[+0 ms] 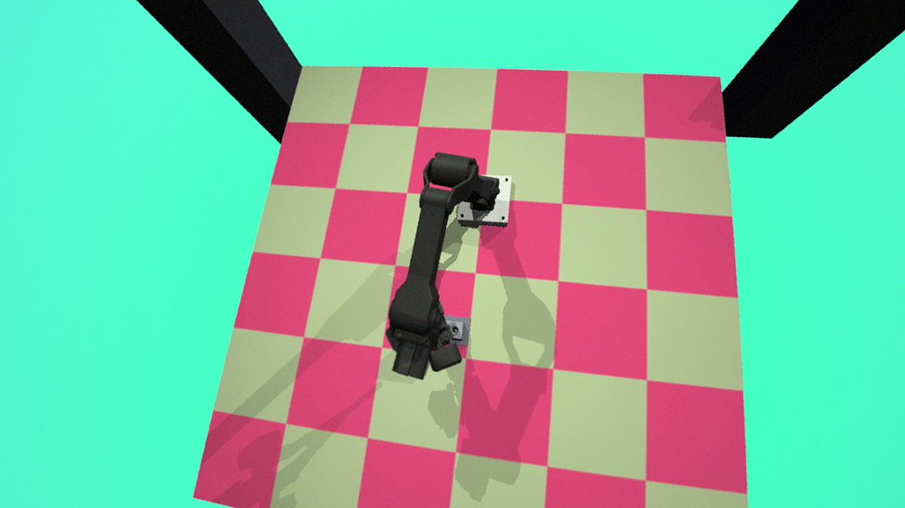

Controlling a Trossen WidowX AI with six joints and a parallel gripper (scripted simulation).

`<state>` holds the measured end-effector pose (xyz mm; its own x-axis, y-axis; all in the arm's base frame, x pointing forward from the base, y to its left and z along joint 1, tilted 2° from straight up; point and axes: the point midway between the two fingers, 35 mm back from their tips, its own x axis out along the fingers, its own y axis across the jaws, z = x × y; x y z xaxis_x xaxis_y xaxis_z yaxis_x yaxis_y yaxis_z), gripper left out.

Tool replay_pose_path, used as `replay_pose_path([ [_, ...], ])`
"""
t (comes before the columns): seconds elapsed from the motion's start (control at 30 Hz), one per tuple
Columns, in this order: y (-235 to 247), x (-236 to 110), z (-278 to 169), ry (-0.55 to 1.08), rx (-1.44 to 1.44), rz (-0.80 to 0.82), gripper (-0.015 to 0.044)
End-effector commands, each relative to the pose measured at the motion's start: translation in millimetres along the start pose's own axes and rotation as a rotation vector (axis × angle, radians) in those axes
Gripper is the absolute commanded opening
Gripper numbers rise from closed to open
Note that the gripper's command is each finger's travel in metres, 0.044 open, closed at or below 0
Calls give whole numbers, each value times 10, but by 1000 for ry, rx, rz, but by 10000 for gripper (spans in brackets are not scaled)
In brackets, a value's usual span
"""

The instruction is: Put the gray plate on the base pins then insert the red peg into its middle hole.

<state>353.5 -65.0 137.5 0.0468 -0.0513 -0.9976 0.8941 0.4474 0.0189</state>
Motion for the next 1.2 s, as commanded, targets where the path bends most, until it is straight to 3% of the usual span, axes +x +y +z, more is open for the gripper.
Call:
replay_pose_path([
  [0.0,1,1,-6,5,-4,0,0],
  [1.17,2,152,-7,0,0,0,0],
])
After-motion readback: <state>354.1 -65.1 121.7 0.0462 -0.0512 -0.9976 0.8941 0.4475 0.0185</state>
